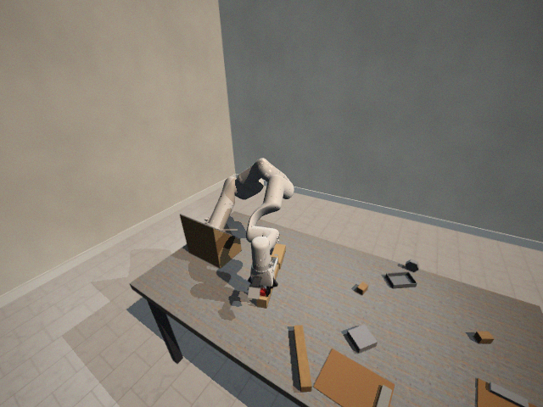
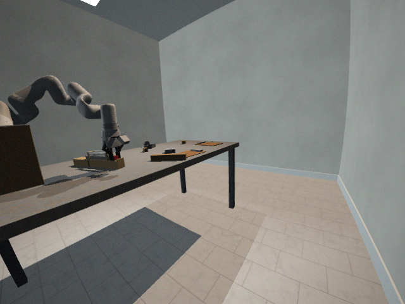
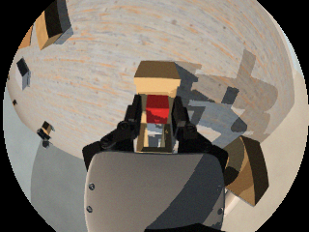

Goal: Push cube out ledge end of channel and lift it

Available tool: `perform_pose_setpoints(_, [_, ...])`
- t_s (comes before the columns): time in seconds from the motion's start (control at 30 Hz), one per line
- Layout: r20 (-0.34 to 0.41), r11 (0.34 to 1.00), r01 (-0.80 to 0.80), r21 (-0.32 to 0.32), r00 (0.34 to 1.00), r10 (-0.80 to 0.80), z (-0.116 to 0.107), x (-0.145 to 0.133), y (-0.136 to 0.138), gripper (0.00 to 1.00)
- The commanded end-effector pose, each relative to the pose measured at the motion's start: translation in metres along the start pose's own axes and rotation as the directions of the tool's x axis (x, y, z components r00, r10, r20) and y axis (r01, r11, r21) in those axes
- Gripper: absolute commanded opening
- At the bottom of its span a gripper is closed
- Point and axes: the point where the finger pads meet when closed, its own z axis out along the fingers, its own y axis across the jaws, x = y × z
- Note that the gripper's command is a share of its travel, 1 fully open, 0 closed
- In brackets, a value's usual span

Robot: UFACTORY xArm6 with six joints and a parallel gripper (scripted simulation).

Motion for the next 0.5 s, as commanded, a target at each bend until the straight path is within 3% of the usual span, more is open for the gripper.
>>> perform_pose_setpoints(0.0, [-0.003, 1.0, 0.001, 0.003, 1.0, -0.001, -0.0012, 0.0009, -0.0013, 0.43])
perform_pose_setpoints(0.2, [-0.003, 1.0, 0.001, 0.003, 1.0, -0.001, -0.0012, 0.0009, -0.0013, 0.43])
perform_pose_setpoints(0.23, [-0.003, 1.0, 0.001, 0.003, 1.0, -0.001, -0.0012, 0.0009, -0.0013, 0.0])
perform_pose_setpoints(0.47, [-0.003, 1.0, 0.001, 0.003, 1.0, -0.001, -0.0012, 0.0009, -0.0013, 0.0])
